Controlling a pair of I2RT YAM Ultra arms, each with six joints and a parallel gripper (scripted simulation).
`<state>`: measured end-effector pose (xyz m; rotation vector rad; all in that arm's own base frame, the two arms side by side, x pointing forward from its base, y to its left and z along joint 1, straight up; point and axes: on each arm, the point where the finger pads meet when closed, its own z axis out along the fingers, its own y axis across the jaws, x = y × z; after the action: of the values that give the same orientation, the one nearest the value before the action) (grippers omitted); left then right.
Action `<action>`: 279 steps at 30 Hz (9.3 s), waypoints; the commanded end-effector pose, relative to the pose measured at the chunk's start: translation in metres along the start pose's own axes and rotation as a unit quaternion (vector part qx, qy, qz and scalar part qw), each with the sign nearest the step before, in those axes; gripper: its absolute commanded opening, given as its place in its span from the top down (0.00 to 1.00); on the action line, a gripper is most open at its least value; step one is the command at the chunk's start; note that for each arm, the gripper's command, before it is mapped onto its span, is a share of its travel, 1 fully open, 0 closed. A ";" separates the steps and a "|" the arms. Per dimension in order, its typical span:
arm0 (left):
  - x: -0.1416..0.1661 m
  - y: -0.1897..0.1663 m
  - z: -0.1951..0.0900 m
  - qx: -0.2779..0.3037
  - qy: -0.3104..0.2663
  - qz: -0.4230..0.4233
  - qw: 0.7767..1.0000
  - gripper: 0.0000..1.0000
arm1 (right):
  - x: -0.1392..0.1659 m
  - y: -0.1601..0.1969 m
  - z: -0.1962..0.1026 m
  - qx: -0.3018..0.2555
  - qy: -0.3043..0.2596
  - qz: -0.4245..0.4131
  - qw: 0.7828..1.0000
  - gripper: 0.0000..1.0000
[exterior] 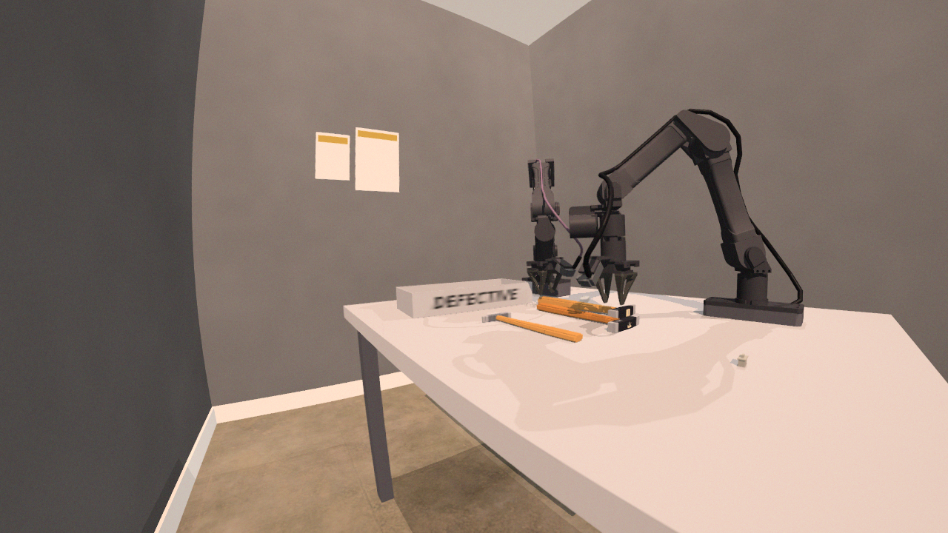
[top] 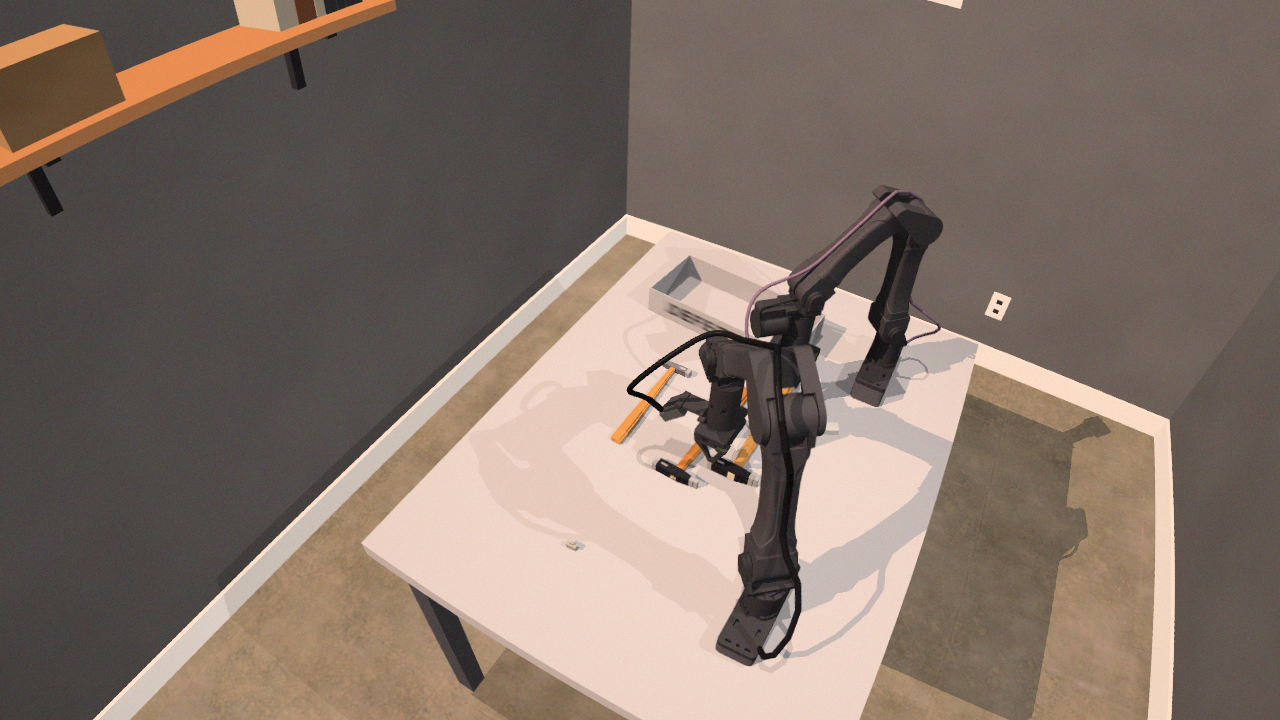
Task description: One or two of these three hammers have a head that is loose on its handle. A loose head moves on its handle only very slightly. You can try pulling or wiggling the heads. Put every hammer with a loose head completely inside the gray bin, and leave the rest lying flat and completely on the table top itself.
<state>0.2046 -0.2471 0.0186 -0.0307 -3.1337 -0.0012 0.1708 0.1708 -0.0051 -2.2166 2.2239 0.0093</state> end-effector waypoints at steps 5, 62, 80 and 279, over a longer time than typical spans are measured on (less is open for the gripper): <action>-0.004 0.004 0.014 -0.002 -0.008 -0.007 1.000 0.54 | 0.000 0.001 0.017 0.001 0.003 0.001 1.000 0.45; -0.002 -0.001 0.021 0.000 -0.004 -0.006 1.000 0.84 | 0.000 -0.001 0.021 0.004 0.000 0.000 1.000 0.74; 0.006 0.030 0.023 -0.051 0.010 -0.006 0.999 0.84 | 0.026 0.012 0.028 -0.018 0.049 0.010 0.999 0.74; 0.032 0.023 -0.010 0.233 -0.281 0.667 0.650 0.00 | -0.004 -0.005 -0.042 0.007 0.000 0.000 1.000 0.00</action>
<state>0.1754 -0.2243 0.0254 -2.6231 -2.4463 0.9270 0.1738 0.1775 0.0327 -2.2043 2.2126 0.0021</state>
